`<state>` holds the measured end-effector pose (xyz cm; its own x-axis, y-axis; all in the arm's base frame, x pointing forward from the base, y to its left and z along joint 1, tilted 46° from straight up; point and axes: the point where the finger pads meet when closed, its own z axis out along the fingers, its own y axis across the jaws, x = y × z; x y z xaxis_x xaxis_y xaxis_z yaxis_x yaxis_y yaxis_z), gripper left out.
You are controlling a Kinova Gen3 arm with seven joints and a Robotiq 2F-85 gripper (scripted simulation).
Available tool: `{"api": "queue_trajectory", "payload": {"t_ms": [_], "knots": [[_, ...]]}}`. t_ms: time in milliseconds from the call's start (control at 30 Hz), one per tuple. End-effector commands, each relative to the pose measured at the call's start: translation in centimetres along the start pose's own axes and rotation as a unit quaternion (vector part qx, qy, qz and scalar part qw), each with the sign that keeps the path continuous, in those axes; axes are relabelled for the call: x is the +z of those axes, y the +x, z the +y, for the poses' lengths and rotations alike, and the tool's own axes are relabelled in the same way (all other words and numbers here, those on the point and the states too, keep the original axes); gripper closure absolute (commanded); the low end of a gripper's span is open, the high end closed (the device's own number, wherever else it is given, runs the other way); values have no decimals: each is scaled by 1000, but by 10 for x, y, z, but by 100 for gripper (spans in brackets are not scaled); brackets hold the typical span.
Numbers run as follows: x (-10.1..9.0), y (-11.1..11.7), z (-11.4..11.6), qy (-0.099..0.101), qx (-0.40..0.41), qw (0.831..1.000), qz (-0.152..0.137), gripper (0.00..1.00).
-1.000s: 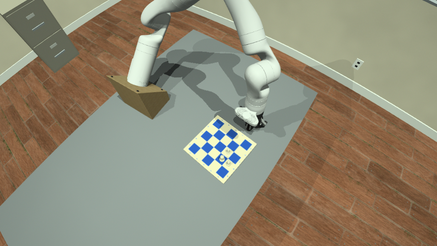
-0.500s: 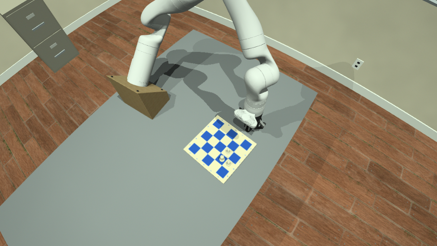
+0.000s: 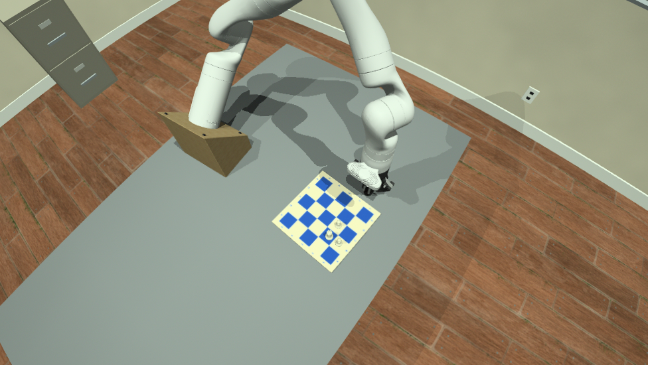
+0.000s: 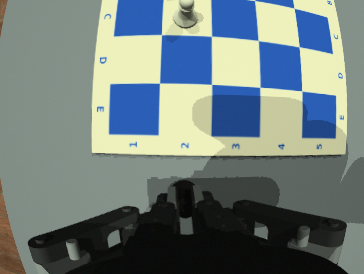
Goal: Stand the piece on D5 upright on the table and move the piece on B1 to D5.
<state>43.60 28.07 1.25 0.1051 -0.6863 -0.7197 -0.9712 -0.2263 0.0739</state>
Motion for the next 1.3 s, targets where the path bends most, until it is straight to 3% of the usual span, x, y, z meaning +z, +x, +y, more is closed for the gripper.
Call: {"api": "queue_trajectory", "payload": {"t_ms": [0, 1267], "knots": [[-1, 0, -1, 1, 0, 1000, 0, 100], [2, 0, -1, 1, 0, 1000, 0, 100]]}}
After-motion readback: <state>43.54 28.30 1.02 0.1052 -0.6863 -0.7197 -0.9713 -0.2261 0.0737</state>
